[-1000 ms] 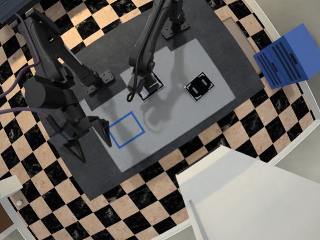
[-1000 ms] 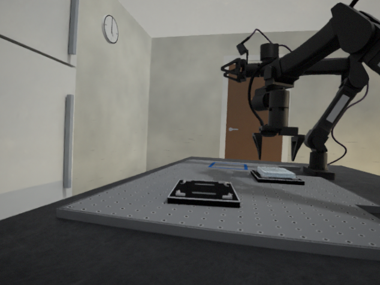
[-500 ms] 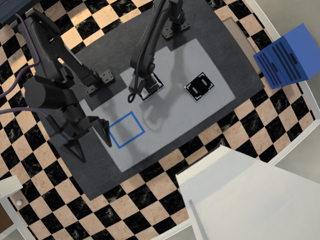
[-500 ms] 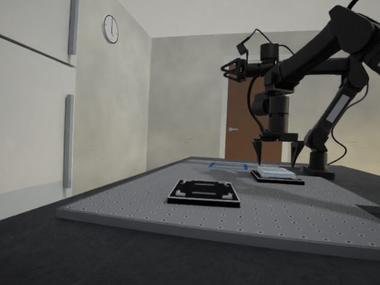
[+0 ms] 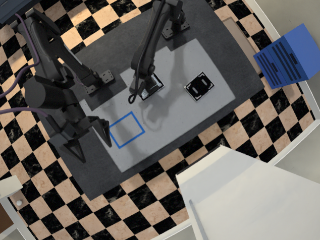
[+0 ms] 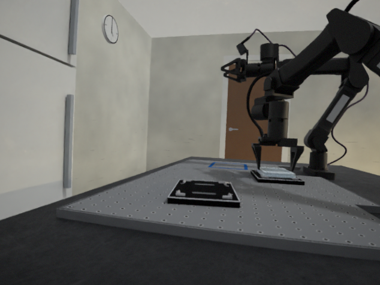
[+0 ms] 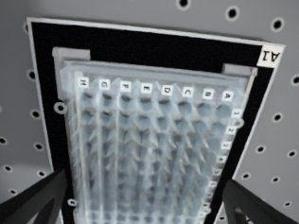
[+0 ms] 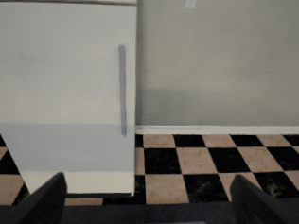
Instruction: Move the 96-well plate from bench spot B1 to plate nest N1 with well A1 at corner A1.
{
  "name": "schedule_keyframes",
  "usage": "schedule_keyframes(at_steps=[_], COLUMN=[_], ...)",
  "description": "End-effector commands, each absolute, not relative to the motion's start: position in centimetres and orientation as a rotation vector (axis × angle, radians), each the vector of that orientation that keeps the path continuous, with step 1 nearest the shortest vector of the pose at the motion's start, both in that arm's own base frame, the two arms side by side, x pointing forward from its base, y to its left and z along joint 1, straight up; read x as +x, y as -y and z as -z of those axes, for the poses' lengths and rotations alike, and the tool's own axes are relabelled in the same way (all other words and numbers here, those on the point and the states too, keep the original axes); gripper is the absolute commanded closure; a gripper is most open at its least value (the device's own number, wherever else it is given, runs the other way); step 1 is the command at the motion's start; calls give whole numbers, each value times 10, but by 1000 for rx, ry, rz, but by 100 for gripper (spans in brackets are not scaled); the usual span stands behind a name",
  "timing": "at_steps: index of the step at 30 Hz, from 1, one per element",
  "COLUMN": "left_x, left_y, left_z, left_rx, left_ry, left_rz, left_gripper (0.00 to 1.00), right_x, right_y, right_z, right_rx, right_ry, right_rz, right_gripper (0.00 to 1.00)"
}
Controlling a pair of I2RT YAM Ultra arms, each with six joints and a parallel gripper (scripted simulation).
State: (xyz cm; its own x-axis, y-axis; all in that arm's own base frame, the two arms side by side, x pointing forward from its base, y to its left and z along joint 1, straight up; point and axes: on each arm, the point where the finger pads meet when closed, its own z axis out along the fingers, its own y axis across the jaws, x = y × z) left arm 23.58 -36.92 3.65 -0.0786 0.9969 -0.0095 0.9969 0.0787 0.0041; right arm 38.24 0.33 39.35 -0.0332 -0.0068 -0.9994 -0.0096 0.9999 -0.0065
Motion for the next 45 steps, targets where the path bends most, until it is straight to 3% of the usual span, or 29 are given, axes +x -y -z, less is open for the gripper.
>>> schedule_keyframes(at_steps=[1,20,21,22,31,45], left_x=[232,235,235,235,236,262], left_y=[371,369,369,369,371,349], left_z=[-30,-33,-33,-33,-81,-82], left_rx=[2142,2148,2148,2148,2133,2181], left_ry=[-2290,-2295,-2295,-2295,-2281,-2176], left_rz=[-1,-1,-1,-1,8,21], left_gripper=[0,21,33,23,23,23], right_x=[381,380,380,380,380,380], right_y=[1,-1,-1,-1,-1,-2], right_z=[-417,-413,-413,-413,-413,-412], right_rx=[5,0,0,0,0,4], right_ry=[-1550,-1557,-1557,-1557,-1557,-1558], right_rz=[5,0,0,0,0,-9], right_gripper=[0,0,0,0,0,0])
